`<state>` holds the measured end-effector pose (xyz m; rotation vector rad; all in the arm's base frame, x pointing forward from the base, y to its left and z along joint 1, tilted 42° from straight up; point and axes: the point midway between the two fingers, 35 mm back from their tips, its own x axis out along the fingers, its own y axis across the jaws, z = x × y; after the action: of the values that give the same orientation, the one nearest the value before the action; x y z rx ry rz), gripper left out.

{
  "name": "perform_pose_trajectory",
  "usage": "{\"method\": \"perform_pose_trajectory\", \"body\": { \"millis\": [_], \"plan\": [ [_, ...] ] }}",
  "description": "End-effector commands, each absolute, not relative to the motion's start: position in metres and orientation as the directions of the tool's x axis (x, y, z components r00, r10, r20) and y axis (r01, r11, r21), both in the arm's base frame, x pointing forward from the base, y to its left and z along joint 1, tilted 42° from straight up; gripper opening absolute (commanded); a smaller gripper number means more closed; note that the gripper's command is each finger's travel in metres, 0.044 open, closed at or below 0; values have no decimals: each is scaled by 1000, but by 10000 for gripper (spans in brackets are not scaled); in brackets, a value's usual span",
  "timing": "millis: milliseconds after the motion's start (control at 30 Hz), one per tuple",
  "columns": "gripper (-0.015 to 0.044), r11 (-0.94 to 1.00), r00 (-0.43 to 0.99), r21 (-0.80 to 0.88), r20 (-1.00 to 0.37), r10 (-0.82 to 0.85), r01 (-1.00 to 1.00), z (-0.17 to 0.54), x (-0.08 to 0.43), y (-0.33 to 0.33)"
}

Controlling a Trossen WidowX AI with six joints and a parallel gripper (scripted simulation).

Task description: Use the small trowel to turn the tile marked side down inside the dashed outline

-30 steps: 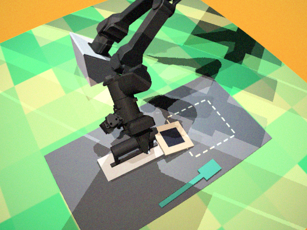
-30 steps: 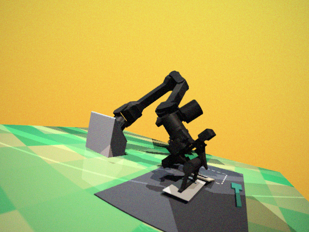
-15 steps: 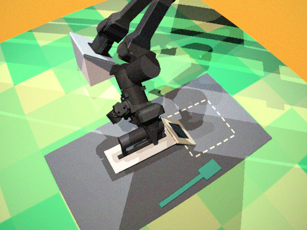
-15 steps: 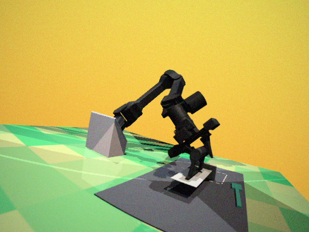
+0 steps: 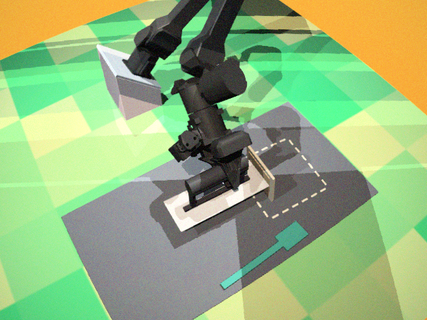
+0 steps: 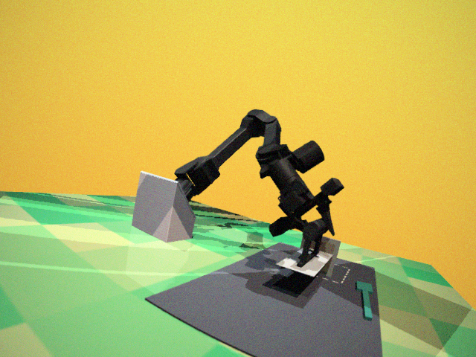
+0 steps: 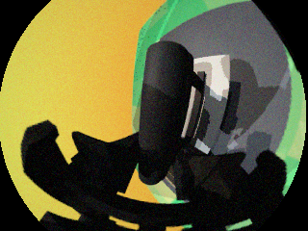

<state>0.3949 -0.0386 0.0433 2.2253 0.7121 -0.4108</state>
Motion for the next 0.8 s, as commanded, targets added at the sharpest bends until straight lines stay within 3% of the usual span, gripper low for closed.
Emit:
{"method": "perform_pose_trajectory", "body": {
  "millis": [0,267,767],
  "plan": [
    [0,-568,801,569,-483,354,595,53,397,-31],
    [0,-568,800,569,-484,354,595,54,397,-28],
    [0,-566,800,571,-485,352,595,38,391,-90]
  ]
}}
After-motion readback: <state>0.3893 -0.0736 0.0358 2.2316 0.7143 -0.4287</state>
